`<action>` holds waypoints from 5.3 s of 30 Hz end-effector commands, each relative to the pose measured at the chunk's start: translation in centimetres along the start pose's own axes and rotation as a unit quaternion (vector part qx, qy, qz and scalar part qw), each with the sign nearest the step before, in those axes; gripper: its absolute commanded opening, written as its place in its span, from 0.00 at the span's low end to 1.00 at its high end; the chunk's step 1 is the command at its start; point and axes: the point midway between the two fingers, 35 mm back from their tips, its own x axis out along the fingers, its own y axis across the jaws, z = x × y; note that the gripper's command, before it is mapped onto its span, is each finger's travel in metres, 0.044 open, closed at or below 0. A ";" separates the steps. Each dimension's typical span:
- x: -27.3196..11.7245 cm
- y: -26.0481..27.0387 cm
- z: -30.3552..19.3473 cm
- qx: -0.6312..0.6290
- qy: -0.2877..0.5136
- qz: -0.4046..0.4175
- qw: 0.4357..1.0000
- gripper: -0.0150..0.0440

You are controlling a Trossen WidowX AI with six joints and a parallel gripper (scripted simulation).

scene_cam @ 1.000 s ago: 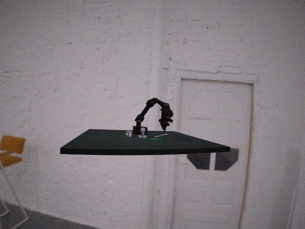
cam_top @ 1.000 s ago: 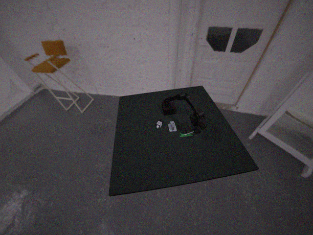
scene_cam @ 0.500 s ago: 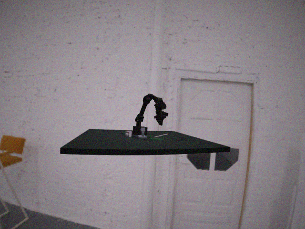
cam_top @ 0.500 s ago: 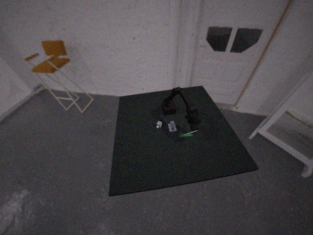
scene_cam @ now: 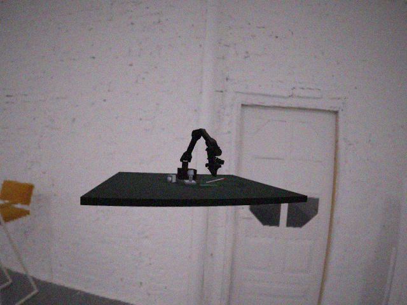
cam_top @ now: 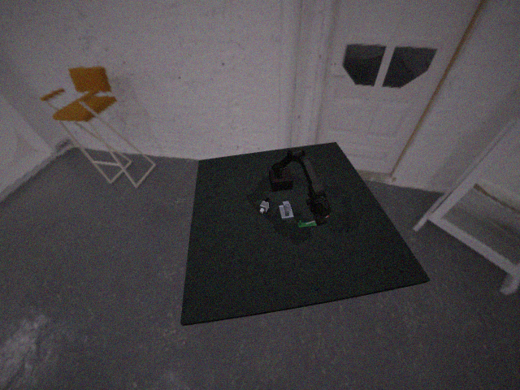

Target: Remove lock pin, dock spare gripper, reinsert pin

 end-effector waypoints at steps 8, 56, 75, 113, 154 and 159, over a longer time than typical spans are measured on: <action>1.5 0.0 -0.3 0.000 -0.001 -0.001 1.000 0.56; 4.4 0.3 -1.1 -0.001 -0.001 -0.001 1.000 0.25; 2.2 1.4 -0.9 0.005 0.005 0.023 1.000 0.25; -0.2 1.0 -6.0 0.068 0.007 0.030 0.997 0.25; 4.0 1.2 -6.9 0.066 0.009 0.030 0.997 0.25; 4.0 1.2 -6.9 0.066 0.009 0.030 0.997 0.25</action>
